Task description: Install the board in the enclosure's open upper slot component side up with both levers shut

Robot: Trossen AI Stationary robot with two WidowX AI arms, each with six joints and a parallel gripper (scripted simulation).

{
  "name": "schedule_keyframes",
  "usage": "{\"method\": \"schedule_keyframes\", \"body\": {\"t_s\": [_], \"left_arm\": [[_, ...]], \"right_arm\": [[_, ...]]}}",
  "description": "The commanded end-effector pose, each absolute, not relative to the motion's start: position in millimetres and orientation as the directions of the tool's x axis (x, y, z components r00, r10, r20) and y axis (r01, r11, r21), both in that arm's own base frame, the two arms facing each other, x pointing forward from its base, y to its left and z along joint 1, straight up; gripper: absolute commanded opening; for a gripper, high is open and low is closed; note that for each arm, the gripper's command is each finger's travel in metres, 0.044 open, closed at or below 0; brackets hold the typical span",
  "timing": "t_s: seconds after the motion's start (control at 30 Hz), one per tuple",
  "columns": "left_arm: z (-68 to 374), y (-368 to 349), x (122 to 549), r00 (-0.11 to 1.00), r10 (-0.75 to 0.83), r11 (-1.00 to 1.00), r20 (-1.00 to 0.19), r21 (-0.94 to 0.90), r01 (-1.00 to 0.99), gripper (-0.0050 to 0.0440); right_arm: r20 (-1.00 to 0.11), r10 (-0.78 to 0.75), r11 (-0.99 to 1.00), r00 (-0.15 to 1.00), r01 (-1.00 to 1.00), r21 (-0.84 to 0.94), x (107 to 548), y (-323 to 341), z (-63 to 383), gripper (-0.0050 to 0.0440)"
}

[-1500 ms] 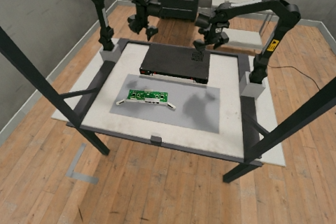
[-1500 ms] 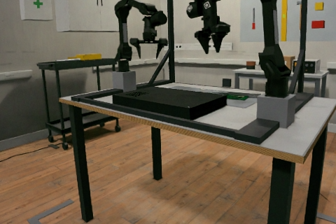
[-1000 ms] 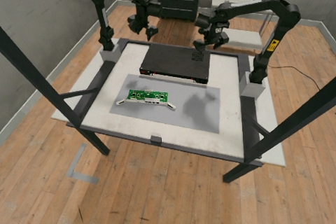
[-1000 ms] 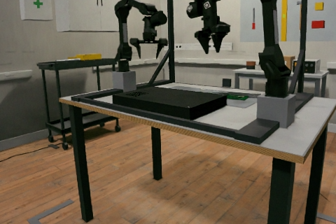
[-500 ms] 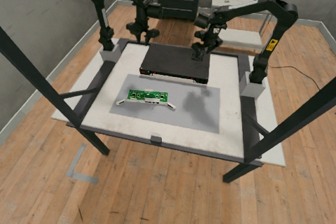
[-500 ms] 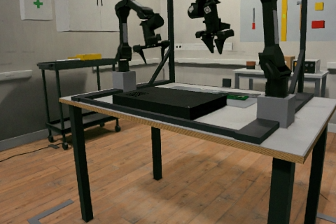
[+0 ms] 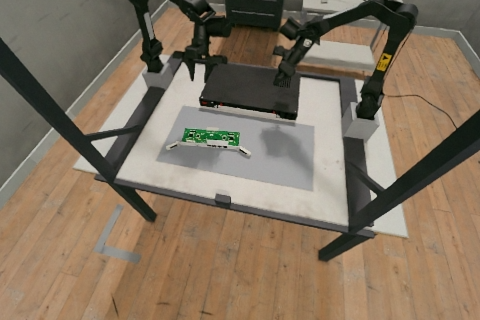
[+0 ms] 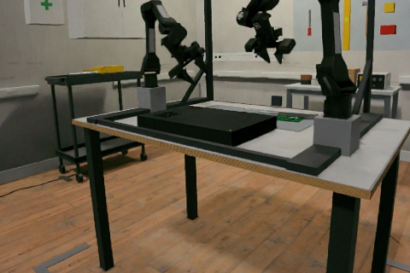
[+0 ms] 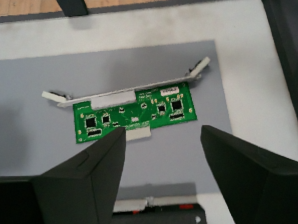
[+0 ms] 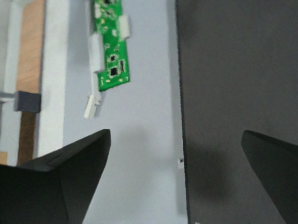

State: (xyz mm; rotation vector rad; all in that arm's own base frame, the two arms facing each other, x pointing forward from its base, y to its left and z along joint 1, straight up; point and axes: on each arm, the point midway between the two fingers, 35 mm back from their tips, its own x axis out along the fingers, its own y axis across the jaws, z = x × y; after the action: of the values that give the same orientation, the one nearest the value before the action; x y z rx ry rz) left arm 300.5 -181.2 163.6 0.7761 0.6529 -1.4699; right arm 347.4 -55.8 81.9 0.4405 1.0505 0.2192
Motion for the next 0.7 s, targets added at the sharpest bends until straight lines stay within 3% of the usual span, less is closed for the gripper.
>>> {"method": "schedule_keyframes", "body": {"t_s": [0.0, 0.17, 0.4, 0.67], "left_arm": [[166, -197, 303, 0.085, -0.638, 0.049, -0.766, 0.069, 0.996, 0.0223], [155, -207, 307, 0.106, -0.627, 0.121, -0.772, 0.038, 0.992, 0.0223], [127, -230, 311, 0.163, -0.577, 0.338, -0.800, -0.052, 0.940, 0.0223], [93, -256, 311, 0.232, -0.485, 0.613, -0.843, -0.138, 0.778, 0.0223]], "right_arm": [[-0.680, 0.471, 0.872, 0.562, -0.178, 0.457, 358, -61, 90, 0.0400], [-0.603, 0.522, 0.850, 0.603, -0.316, 0.420, 361, -63, 94, 0.0400], [-0.387, 0.629, 0.772, 0.674, -0.600, 0.208, 361, -72, 107, 0.0400], [-0.245, 0.678, 0.714, 0.693, -0.700, -0.003, 357, -80, 119, 0.0400]]}}
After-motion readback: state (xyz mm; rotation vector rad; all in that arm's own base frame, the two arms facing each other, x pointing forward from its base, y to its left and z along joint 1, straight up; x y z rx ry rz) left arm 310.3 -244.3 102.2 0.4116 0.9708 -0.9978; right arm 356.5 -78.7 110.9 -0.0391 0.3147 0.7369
